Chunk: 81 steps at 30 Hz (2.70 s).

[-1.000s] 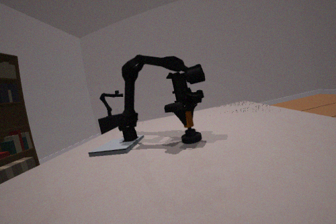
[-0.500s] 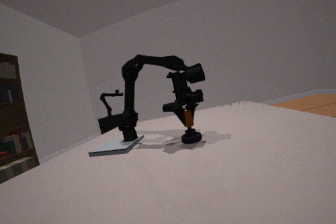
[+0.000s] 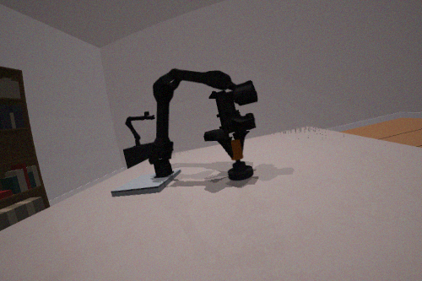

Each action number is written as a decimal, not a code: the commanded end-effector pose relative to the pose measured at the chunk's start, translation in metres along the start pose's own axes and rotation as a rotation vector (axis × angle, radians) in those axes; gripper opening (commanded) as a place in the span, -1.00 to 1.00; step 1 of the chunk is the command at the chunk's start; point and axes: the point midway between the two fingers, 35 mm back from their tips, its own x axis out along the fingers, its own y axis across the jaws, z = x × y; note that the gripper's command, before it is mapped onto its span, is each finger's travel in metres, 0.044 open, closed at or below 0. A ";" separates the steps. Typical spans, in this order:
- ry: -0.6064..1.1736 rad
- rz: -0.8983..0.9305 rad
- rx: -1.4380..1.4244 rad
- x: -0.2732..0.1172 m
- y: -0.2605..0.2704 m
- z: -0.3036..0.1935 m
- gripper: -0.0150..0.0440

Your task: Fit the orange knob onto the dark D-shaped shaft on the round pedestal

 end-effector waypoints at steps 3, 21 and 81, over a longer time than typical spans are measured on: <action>-0.004 -0.003 0.004 0.001 0.000 0.002 -0.49; -0.004 -0.003 0.183 -0.004 -0.001 0.001 -0.49; -0.005 -0.002 0.423 0.001 -0.001 0.000 -0.49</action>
